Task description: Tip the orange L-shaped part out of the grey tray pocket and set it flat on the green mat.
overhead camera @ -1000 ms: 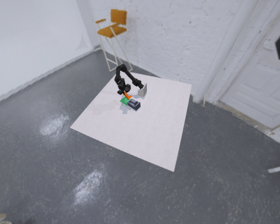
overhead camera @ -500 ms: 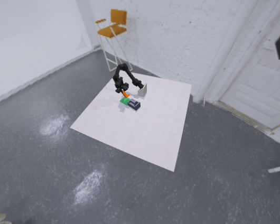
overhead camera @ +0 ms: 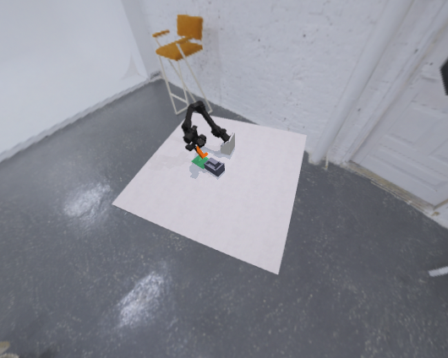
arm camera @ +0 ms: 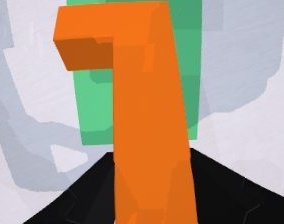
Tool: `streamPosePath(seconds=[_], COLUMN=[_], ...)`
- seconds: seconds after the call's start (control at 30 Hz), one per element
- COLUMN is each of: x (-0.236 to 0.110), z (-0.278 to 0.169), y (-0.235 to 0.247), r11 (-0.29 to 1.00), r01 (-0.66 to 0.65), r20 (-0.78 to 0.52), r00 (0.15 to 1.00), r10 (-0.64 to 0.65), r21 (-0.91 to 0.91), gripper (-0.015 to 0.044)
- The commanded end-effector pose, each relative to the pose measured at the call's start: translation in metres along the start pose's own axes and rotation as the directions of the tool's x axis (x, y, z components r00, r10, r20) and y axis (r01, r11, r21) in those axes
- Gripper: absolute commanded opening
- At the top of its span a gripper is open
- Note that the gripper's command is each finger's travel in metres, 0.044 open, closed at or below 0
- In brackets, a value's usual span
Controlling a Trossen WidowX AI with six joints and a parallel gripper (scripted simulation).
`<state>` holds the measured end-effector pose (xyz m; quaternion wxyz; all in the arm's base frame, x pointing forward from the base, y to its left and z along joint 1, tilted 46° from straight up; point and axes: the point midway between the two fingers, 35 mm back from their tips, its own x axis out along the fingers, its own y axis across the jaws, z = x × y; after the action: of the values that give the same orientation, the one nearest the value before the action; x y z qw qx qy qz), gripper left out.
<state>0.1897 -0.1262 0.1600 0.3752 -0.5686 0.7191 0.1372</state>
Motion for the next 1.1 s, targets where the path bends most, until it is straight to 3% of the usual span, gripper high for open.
streamPosePath(seconds=[0.0,1.07], x=[0.006,0.057], z=[-0.001,-0.003], y=[0.0,0.001], r11=[1.0,1.0], r01=[0.0,0.002], r20=[-0.007,-0.011], r00=[1.0,1.0], r10=[0.0,-0.002], r21=[-0.003,-0.002], gripper=[0.0,0.0])
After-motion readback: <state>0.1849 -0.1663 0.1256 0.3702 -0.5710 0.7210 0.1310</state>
